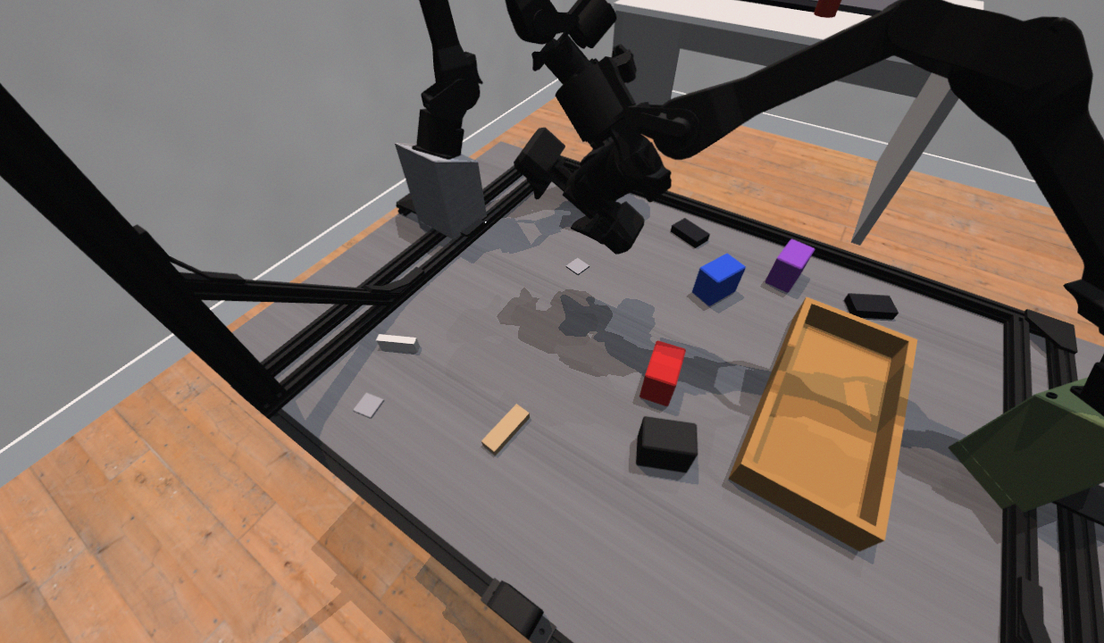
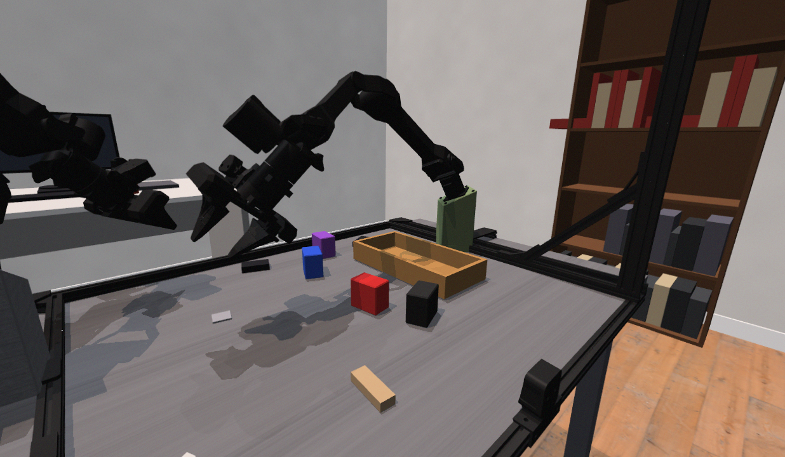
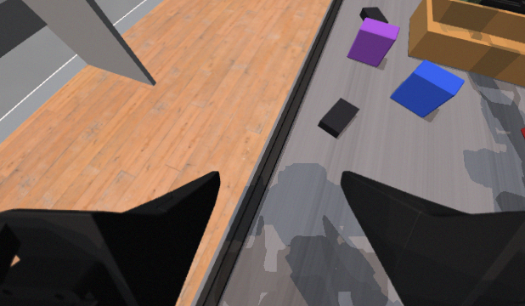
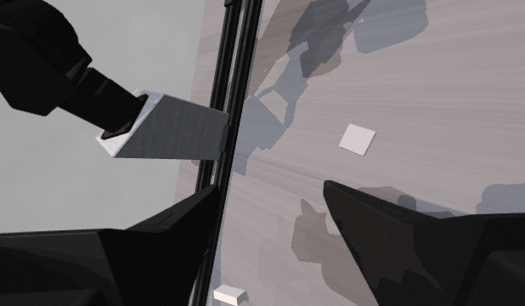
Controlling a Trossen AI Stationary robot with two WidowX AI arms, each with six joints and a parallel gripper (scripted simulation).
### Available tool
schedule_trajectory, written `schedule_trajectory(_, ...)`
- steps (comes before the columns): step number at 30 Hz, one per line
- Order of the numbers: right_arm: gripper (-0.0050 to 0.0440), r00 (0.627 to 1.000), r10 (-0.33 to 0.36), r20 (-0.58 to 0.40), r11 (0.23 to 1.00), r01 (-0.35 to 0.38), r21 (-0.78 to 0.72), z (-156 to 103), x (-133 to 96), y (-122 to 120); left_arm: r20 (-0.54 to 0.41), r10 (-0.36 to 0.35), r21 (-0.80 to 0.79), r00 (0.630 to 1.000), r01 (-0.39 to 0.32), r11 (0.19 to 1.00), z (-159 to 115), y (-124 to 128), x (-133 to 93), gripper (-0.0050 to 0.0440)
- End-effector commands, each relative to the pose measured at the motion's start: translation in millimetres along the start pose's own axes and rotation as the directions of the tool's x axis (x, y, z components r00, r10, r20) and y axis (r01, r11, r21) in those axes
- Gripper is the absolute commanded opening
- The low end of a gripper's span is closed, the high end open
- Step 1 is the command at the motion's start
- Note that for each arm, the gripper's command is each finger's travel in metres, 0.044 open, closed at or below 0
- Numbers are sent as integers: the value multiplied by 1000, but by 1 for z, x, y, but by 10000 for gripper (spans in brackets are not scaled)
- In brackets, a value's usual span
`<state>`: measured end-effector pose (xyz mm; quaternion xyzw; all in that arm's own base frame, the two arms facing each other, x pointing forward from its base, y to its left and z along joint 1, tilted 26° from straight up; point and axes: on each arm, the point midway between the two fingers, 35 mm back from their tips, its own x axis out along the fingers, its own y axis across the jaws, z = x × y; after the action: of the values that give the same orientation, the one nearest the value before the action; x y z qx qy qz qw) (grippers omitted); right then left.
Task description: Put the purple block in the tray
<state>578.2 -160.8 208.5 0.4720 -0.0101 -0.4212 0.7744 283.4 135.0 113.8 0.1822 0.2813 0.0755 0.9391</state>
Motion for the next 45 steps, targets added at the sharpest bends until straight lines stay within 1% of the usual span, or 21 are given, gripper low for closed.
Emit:
schedule_trajectory(1, 325, 1000, 0, 0, 1000, 0, 0, 0, 0, 0, 0, 0, 0, 1000, 0, 1000, 0, 0, 0, 400)
schedule_trajectory(17, 325, 1000, 0, 0, 1000, 0, 0, 0, 0, 0, 0, 0, 0, 1000, 0, 1000, 0, 0, 0, 400)
schedule_trajectory(20, 397, 1000, -1, 0, 1000, 1, -4, 0, 0, 0, 1, -1, 0, 1000, 1, 1000, 0, 0, 0, 400)
schedule_trajectory(22, 400, 1000, -4, -1, 1000, 4, -17, 2, 0, -1, 3, -3, 2, 1000, 3, 1000, 1, -1, 0, 400)
schedule_trajectory(27, 400, 1000, -26, -5, 993, 25, -115, 11, 2, -10, 19, -24, 13, 1000, 23, 1000, 4, -6, 1, 400)
schedule_trajectory(30, 400, 999, -53, -10, 972, 49, -230, 23, 4, -20, 38, -48, 28, 998, 47, 999, 7, -13, 2, 400)
schedule_trajectory(32, 400, 997, -77, -15, 942, 68, -328, 33, 5, -29, 55, -70, 41, 996, 67, 997, 10, -18, 2, 400)
schedule_trajectory(34, 400, 997, -77, -15, 942, 68, -328, 33, 5, -29, 55, -70, 41, 996, 67, 997, 10, -18, 2, 400)
schedule_trajectory(36, 400, 994, -105, -21, 894, 85, -440, 44, 6, -41, 74, -96, 56, 993, 92, 994, 14, -25, 2, 400)
schedule_trajectory(39, 400, 987, -157, -34, 790, 105, -604, 64, 5, -62, 108, -143, 86, 984, 134, 987, 21, -38, 3, 400)
schedule_trajectory(45, 400, 970, -235, -56, 566, 90, -819, 93, 0, -95, 157, -216, 133, 964, 196, 971, 30, -57, 1, 400)
